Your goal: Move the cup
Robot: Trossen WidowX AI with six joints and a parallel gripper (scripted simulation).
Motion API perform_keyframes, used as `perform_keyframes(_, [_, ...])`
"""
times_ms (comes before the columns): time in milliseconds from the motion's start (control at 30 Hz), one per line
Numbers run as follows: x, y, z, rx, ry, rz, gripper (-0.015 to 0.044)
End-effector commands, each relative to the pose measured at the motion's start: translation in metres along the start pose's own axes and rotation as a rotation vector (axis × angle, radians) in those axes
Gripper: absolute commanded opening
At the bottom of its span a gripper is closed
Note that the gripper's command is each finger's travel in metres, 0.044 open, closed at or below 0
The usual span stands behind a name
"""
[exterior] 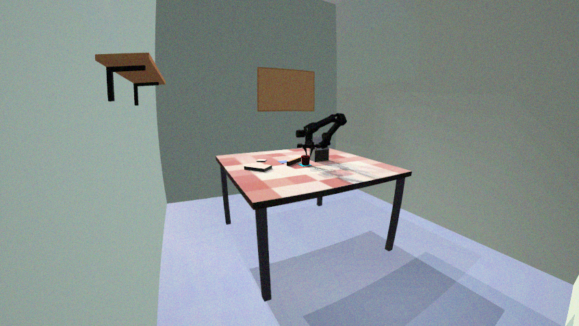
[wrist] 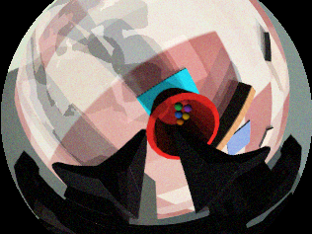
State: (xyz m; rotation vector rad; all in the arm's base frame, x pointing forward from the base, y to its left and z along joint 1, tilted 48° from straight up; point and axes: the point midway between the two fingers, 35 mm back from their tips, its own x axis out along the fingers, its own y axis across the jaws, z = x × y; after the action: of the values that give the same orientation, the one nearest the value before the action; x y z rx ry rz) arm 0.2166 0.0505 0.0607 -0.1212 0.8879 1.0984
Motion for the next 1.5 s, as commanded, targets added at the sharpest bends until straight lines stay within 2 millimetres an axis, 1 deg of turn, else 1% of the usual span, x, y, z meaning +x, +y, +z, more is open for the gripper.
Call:
perform_keyframes(0, [-0.005, 0.0, 0.0, -0.004, 0.005, -0.001, 0.0128])
perform_keyframes(500, [-0.021, -0.001, 0.001, -0.003, 0.0, 0.002, 0.0128])
perform_keyframes(533, [-0.017, -0.001, 0.001, 0.001, -0.004, 0.001, 0.0154])
perform_keyframes(767, [-0.017, -0.001, 0.001, 0.001, -0.004, 0.001, 0.0338])
perform_keyframes(900, [-0.022, -0.001, 0.001, 0.001, -0.002, 0.0, 0.044])
perform_keyframes(1467, [-0.079, -0.005, 0.002, -0.002, 0.003, 0.001, 0.044])
